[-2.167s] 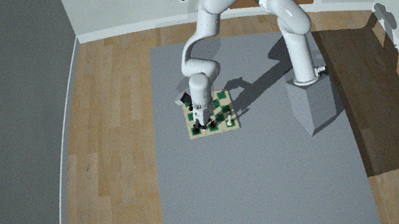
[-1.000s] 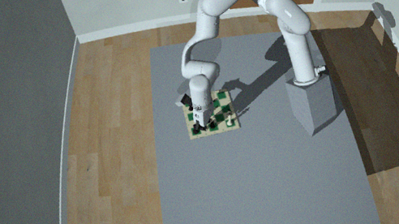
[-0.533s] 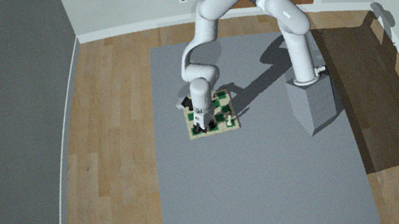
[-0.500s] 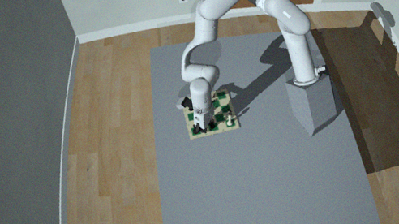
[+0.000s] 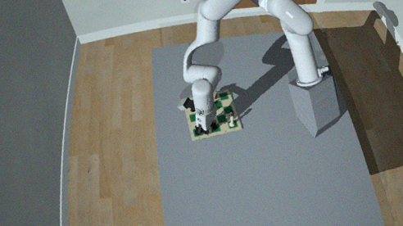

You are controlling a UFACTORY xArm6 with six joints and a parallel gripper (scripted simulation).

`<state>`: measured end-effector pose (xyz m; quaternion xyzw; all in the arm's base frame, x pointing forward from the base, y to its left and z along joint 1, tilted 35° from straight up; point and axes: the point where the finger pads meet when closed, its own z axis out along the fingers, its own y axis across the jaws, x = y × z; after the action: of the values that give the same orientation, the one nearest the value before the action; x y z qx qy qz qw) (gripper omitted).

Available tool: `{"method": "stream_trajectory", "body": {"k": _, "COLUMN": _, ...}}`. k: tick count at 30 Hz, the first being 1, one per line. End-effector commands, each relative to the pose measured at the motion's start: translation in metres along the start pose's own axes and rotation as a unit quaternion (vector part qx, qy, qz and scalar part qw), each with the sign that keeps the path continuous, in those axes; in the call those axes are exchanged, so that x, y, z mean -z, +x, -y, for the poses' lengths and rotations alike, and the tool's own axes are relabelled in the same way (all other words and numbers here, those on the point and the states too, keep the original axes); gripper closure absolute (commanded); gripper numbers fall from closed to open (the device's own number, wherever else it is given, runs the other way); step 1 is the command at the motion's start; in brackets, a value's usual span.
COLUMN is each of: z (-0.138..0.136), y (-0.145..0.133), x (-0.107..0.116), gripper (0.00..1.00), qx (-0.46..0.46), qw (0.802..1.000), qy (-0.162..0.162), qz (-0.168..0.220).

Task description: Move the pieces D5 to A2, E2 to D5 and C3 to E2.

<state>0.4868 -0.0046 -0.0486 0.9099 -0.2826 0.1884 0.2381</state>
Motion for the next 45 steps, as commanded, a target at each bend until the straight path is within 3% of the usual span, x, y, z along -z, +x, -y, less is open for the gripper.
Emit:
{"method": "stream_trajectory", "body": {"k": 1, "z": 0.0010, "y": 0.0010, "x": 0.0011, "gripper": 0.63, "qx": 0.000, "qw": 1.000, "qy": 0.001, "qz": -0.001}}
{"method": "stream_trajectory", "body": {"k": 20, "z": 0.0010, "y": 0.0010, "x": 0.0011, "gripper": 0.63, "qx": 0.000, "qw": 1.000, "qy": 0.001, "qz": -0.001}}
{"method": "stream_trajectory", "body": {"k": 21, "z": 0.0010, "y": 0.0010, "x": 0.0011, "gripper": 1.00, "qx": 0.000, "qw": 1.000, "qy": 0.001, "qz": -0.001}}
{"method": "stream_trajectory", "body": {"k": 45, "z": 0.0010, "y": 0.0010, "x": 0.0011, "gripper": 1.00, "qx": 0.000, "qw": 1.000, "qy": 0.001, "qz": -0.001}}
